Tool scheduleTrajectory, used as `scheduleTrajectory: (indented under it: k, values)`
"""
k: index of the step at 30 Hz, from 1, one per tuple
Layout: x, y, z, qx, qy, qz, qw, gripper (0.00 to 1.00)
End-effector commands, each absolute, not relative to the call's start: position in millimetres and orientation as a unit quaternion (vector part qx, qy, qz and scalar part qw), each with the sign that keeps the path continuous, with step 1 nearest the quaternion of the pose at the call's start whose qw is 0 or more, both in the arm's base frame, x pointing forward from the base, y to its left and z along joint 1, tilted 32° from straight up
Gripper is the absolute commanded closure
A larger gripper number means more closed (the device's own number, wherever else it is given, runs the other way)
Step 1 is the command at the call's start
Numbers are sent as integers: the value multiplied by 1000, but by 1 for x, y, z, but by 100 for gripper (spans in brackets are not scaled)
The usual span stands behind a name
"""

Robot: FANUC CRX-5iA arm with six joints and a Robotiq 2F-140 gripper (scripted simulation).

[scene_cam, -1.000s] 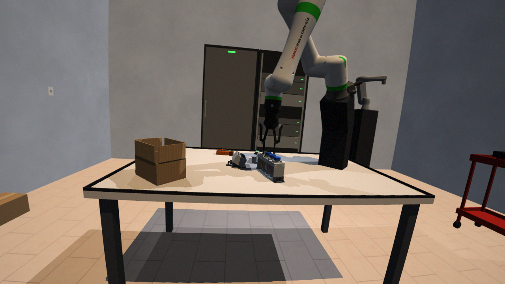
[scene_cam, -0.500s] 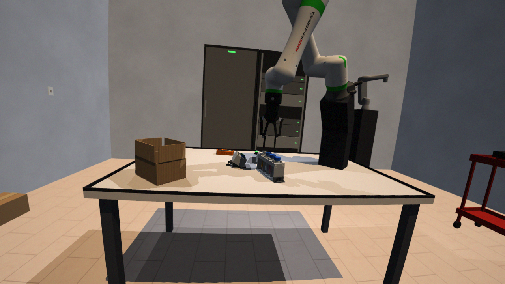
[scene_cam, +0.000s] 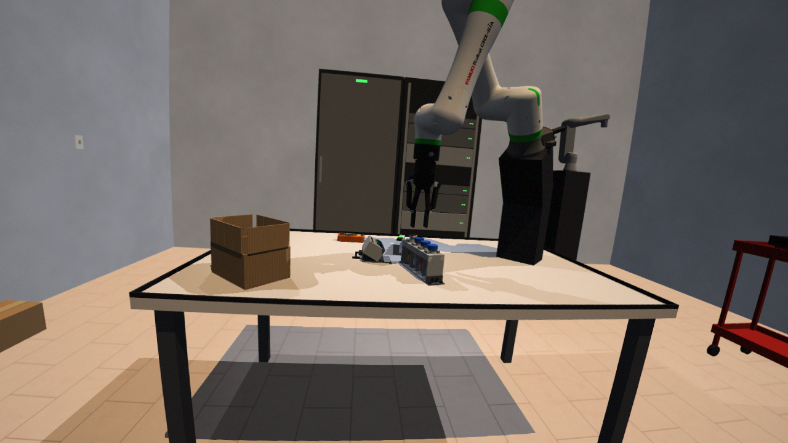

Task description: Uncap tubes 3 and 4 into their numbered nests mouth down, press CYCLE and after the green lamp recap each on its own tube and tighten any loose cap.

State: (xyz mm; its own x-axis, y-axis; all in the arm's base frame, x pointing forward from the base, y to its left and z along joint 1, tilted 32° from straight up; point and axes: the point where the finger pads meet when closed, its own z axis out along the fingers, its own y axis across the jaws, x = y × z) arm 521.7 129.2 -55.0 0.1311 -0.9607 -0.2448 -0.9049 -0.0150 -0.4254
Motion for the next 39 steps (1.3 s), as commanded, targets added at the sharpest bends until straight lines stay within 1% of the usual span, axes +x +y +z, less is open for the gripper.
scheduleTrajectory:
  k: [1, 8, 10, 11, 25, 27, 39]
  values:
    - [521, 104, -65, -792, 546, -72, 263, 64]
    - [520, 79, -76, -860, 432, -108, 250, 64]
    - [520, 79, -76, -860, 432, -108, 250, 64]
    - [519, 71, -79, -881, 387, -118, 246, 64]
    - [516, 22, -100, -948, 165, -177, 206, 64]
    - [516, 22, -100, -948, 165, -177, 206, 64]
    - [512, -52, -132, -950, 150, -177, 208, 64]
